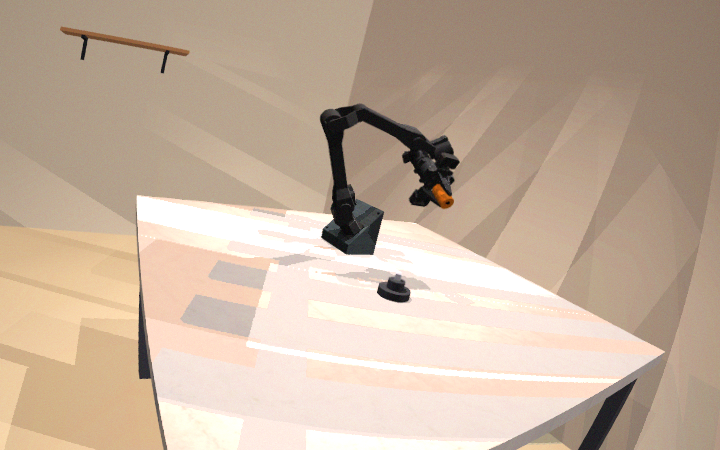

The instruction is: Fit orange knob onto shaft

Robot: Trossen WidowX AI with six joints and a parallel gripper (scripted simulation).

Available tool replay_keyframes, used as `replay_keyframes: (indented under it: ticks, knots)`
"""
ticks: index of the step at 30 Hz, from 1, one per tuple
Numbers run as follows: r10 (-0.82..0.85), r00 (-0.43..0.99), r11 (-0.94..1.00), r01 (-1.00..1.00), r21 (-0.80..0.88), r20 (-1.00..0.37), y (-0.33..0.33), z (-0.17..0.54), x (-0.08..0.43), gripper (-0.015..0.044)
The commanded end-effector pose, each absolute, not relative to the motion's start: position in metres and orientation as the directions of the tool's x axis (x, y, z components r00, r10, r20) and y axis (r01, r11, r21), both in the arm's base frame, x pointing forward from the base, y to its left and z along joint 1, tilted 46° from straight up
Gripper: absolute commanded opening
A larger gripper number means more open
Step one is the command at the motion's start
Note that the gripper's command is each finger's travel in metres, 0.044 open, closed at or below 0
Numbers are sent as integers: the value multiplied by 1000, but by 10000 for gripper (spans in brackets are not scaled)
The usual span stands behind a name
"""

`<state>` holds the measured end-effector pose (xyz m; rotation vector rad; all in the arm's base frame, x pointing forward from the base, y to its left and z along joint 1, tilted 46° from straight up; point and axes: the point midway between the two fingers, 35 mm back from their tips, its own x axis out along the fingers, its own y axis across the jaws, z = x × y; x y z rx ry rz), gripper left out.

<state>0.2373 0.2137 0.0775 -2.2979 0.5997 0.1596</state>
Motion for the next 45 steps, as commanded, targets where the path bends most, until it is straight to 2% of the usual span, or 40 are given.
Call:
replay_keyframes:
  ticks: [1, 10, 17, 30, 45]
  knots:
    - [-372, 883, -610, -464, -642, -285, 214, 78, 237, 0]
    - [-382, 877, -603, -476, -640, -293, 211, 75, 238, 0]
    - [-460, 803, -545, -592, -594, -378, 202, 67, 243, 0]
    - [-626, 541, -344, -838, -424, -562, 180, 49, 254, 0]
    - [-710, 187, -82, -979, -184, -679, 157, 28, 267, 0]
